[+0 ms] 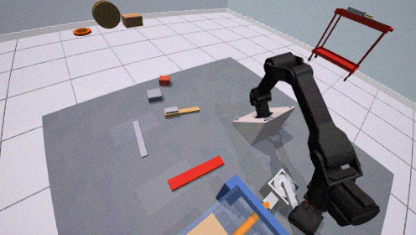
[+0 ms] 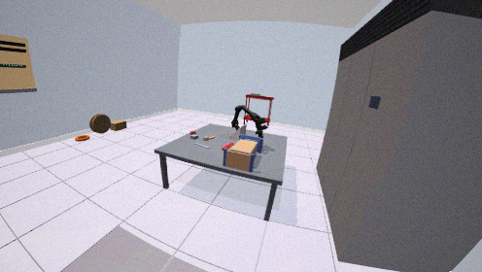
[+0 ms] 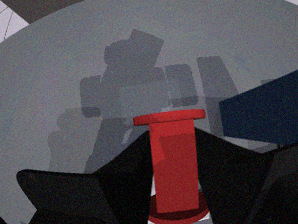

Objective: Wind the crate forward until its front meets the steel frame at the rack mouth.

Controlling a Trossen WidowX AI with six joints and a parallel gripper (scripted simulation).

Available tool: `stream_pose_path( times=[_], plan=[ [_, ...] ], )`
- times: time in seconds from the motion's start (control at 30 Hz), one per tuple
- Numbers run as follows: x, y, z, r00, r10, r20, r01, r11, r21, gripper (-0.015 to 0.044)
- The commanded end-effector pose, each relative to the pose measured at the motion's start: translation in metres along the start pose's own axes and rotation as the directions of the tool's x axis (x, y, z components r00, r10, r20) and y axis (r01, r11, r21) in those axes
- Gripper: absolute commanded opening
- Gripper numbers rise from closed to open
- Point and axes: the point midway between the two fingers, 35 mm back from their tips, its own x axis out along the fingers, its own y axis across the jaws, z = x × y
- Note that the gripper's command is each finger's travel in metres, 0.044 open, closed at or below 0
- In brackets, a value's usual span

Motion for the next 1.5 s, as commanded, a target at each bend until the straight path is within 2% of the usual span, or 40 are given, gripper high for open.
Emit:
stream_pose_path(
  times=[0.0,1.47],
  plan=[
    [0.003,0.016,0.005,1.0,0.028,0.007,-0.028,1.0,-0.008,0.0],
    [0.003,0.066,0.009,0.999,0.032,0.009,-0.032,0.999,-0.01,0.0]
  ],
)
